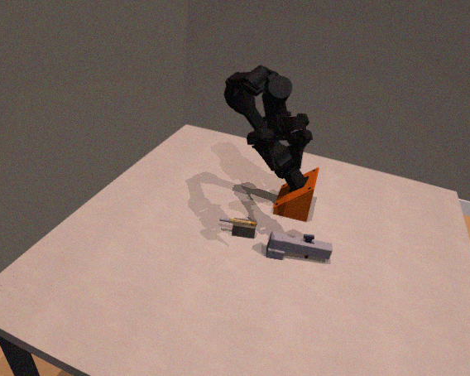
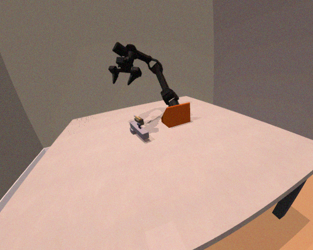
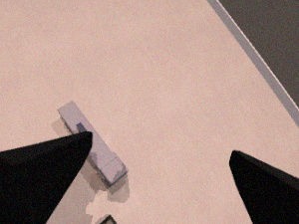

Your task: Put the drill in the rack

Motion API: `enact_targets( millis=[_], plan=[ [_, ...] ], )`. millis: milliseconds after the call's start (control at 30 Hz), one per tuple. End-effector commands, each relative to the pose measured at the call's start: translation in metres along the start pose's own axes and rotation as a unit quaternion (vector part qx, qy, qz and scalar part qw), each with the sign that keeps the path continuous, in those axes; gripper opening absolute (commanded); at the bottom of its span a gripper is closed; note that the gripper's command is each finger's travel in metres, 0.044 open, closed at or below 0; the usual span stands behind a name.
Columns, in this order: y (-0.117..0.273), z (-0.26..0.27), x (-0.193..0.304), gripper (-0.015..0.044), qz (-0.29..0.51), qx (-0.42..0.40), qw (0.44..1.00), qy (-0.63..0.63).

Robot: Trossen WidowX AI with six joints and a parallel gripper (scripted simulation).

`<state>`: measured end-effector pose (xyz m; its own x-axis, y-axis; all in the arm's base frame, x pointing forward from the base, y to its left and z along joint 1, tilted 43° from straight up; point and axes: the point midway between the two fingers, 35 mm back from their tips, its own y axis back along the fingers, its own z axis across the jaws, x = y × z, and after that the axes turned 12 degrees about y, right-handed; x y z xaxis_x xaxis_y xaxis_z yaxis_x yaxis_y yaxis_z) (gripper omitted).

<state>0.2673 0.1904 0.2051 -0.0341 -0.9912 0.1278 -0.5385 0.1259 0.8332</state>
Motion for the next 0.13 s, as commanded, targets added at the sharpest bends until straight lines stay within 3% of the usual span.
enact_targets(
  millis=[0, 100],
  plan=[
    [0.036, 0.012, -0.050, 0.0440, -0.073, 0.000, 0.995, -0.074],
    [0.067, 0.028, -0.085, 0.0440, -0.126, -0.015, 0.984, -0.128]
  ],
)
